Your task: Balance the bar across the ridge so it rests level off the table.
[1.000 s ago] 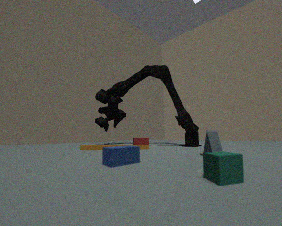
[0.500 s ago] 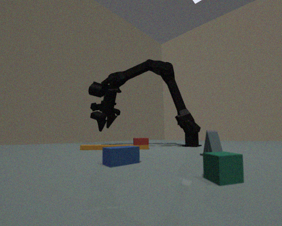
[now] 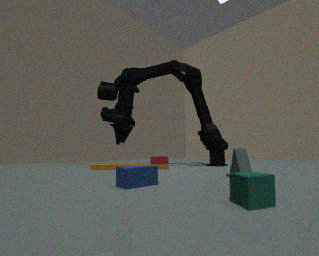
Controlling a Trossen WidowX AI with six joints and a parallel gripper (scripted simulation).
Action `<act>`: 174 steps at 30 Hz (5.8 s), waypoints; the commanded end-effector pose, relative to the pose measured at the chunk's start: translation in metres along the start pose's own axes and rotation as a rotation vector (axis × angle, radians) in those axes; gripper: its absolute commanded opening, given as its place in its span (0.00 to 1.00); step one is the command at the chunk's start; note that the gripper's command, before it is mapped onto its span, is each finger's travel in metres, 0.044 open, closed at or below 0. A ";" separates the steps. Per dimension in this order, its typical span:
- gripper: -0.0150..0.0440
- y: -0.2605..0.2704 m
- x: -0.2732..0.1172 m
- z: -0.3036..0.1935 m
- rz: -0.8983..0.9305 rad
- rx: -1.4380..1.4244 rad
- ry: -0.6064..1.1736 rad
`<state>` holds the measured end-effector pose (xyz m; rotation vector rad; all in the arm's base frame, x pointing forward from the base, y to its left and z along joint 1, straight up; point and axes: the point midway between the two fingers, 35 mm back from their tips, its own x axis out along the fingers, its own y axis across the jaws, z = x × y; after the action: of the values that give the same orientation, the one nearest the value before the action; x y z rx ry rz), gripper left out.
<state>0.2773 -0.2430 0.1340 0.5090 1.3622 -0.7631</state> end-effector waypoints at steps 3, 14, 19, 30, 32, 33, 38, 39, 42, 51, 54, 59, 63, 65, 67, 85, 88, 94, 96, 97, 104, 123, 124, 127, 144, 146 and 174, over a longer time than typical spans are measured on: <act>0.79 0.042 -0.018 -0.027 0.092 -0.101 0.086; 0.79 0.057 -0.018 -0.039 0.123 -0.137 0.120; 0.79 0.061 0.012 -0.041 0.123 -0.137 0.120; 0.79 0.064 0.044 -0.048 0.123 -0.137 0.120; 0.79 0.064 0.046 -0.048 0.123 -0.137 0.120; 0.79 0.064 0.047 -0.048 0.123 -0.137 0.120; 0.79 0.065 0.054 -0.049 0.123 -0.137 0.120; 0.79 0.065 0.056 -0.049 0.123 -0.137 0.120; 0.79 0.066 0.061 -0.050 0.123 -0.137 0.120; 0.79 0.067 0.070 -0.051 0.123 -0.137 0.120; 0.79 0.067 0.070 -0.051 0.123 -0.137 0.120; 0.79 0.067 0.070 -0.051 0.123 -0.137 0.120; 0.79 0.067 0.070 -0.051 0.123 -0.137 0.120; 0.79 0.067 0.070 -0.051 0.123 -0.137 0.120; 0.70 0.066 0.069 -0.051 0.117 -0.138 0.119; 0.25 0.065 0.058 -0.047 0.118 -0.138 0.119; 0.25 0.065 0.051 -0.045 0.118 -0.138 0.119; 0.25 0.064 0.036 -0.042 0.119 -0.138 0.119; 0.25 0.063 0.031 -0.040 0.120 -0.138 0.119; 0.25 0.063 0.028 -0.040 0.120 -0.138 0.119; 0.25 0.061 0.010 -0.037 0.121 -0.137 0.119; 0.25 0.055 -0.038 -0.036 0.123 -0.137 0.120; 0.25 0.054 -0.040 -0.036 0.123 -0.137 0.120; 0.25 0.055 -0.043 -0.037 0.123 -0.135 0.120; 0.25 0.110 -0.055 -0.068 0.111 0.140 0.139; 0.25 0.117 -0.056 -0.072 0.109 0.174 0.142; 0.25 0.188 -0.078 -0.153 0.077 0.660 0.177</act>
<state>0.3137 -0.0064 0.1664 1.1115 1.2476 -1.0813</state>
